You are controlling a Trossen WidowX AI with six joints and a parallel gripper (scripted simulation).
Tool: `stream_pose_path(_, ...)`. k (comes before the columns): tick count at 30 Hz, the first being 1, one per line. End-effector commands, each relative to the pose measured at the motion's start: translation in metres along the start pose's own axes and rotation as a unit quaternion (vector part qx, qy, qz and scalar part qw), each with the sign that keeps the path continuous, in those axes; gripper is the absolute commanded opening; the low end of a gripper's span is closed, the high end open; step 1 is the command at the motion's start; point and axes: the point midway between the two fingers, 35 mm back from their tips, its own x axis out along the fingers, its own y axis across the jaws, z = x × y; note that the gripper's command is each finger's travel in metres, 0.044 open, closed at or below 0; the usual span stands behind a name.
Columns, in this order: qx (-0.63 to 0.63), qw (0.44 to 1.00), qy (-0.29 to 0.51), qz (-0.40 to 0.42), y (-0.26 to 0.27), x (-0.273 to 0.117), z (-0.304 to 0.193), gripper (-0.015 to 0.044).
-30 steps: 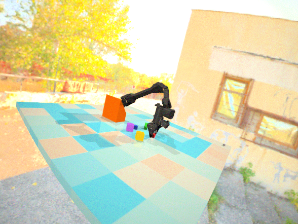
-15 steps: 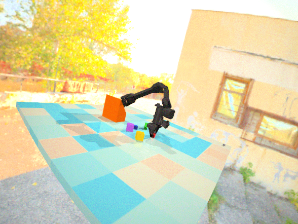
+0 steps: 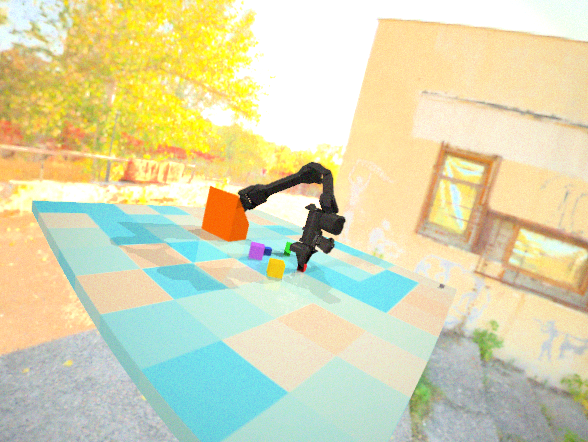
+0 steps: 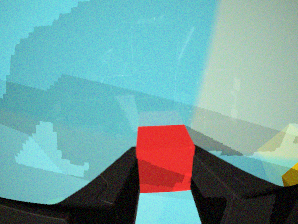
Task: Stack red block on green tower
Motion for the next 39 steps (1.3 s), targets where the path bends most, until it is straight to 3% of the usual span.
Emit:
stream_pose_path(1,0.002,1.000,0.000,0.002,0.001,-0.001,0.000,0.0039)
stream_pose_path(3,0.002,1.000,0.000,0.002,0.000,-0.007,0.000,0.0000)
stream_pose_path(23,0.002,1.000,0.000,0.000,-0.001,-0.116,0.000,0.0000)
stream_pose_path(39,0.003,1.000,0.001,0.000,0.025,-0.124,-0.018,0.0000)
